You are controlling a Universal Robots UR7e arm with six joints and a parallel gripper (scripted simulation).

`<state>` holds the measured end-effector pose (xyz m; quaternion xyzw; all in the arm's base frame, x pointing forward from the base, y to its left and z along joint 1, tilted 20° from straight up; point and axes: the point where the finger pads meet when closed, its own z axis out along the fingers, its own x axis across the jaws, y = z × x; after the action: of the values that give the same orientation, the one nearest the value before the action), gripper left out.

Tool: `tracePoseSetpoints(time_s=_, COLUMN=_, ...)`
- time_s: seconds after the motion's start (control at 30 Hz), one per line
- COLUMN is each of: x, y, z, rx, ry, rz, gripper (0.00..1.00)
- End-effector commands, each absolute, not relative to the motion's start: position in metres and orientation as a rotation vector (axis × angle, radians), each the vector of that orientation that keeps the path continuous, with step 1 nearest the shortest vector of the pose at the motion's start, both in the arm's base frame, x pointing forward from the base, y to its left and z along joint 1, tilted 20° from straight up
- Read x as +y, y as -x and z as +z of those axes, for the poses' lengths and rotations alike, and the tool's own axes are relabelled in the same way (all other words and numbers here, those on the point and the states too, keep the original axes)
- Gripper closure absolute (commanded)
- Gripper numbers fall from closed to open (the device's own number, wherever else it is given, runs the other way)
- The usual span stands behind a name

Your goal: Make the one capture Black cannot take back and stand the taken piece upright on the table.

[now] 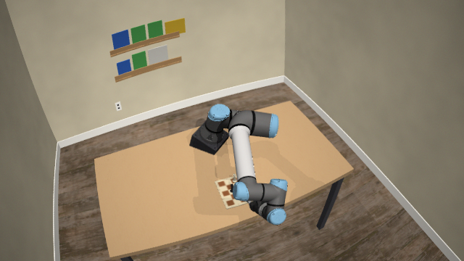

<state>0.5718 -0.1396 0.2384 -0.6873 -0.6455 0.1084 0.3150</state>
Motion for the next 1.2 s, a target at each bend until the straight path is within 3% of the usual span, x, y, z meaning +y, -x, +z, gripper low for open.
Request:
tracePoseSetpoints(time_s=0.0, x=-0.136, y=-0.569, z=0.244, rx=-1.741, ry=1.849, rz=0.231, gripper=0.00)
tracePoseSetpoints(time_s=1.17, x=-0.083, y=-0.512, z=0.261, rx=-2.147, ry=2.096, rz=-0.279, gripper=0.00)
